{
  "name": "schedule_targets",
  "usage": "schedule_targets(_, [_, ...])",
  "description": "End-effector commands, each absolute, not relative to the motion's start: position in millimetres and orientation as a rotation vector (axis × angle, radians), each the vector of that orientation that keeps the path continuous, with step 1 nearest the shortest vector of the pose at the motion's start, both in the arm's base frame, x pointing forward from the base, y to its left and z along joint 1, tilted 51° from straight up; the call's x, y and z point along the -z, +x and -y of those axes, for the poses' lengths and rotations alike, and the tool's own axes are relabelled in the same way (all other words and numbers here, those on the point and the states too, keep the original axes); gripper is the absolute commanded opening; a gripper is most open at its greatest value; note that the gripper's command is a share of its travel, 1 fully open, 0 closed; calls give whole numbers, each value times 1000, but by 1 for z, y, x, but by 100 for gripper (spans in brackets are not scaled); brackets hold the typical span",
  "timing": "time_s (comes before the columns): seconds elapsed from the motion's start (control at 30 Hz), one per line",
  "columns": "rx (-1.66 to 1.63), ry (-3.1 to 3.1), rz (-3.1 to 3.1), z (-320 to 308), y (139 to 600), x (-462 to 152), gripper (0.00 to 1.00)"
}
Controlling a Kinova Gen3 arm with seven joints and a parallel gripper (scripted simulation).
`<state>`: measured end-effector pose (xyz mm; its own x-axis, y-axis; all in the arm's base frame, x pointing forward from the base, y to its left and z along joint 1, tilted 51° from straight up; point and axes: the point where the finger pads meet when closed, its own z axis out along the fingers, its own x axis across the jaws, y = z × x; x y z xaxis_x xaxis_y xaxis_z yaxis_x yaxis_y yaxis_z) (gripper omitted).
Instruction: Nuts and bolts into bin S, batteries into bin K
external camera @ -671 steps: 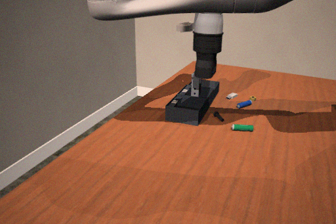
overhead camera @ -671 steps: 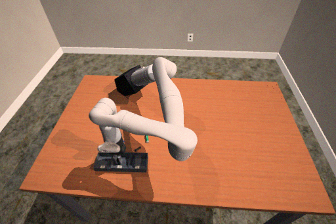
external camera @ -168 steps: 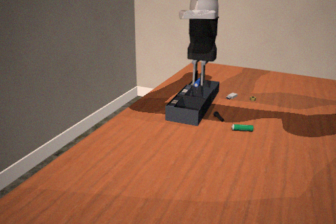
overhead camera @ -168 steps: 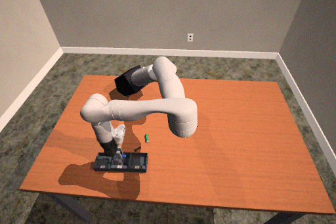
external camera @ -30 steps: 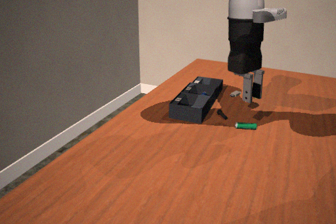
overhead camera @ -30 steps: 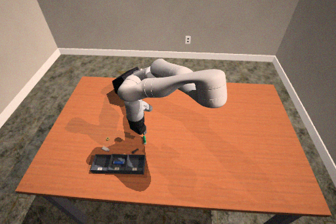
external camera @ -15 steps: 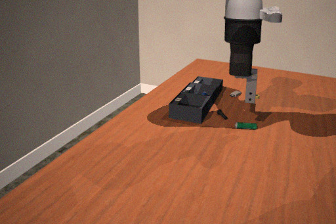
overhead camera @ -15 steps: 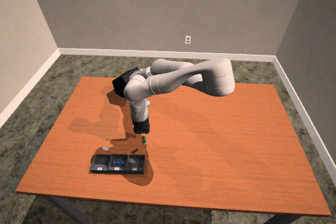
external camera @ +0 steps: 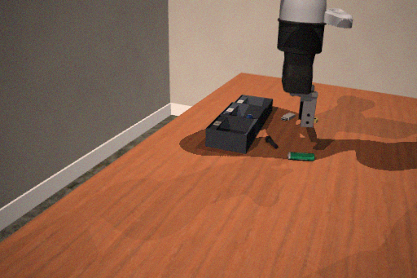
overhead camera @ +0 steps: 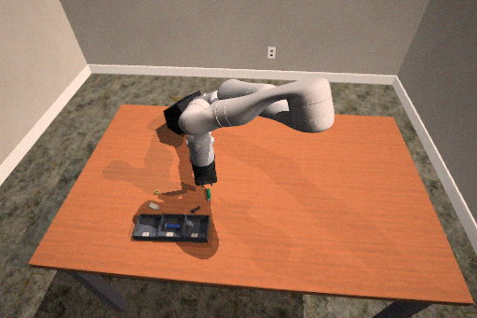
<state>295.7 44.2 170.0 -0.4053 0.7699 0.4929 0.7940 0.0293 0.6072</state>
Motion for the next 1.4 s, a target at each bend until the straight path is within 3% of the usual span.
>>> schedule_targets(0.0, [1351,-1701,2232,-44,296,-170,60])
schedule_targets(0.8, [1351,-1701,2232,-44,296,-170,60])
schedule_targets(1.37, [1351,-1701,2232,-85,317,-131,60])
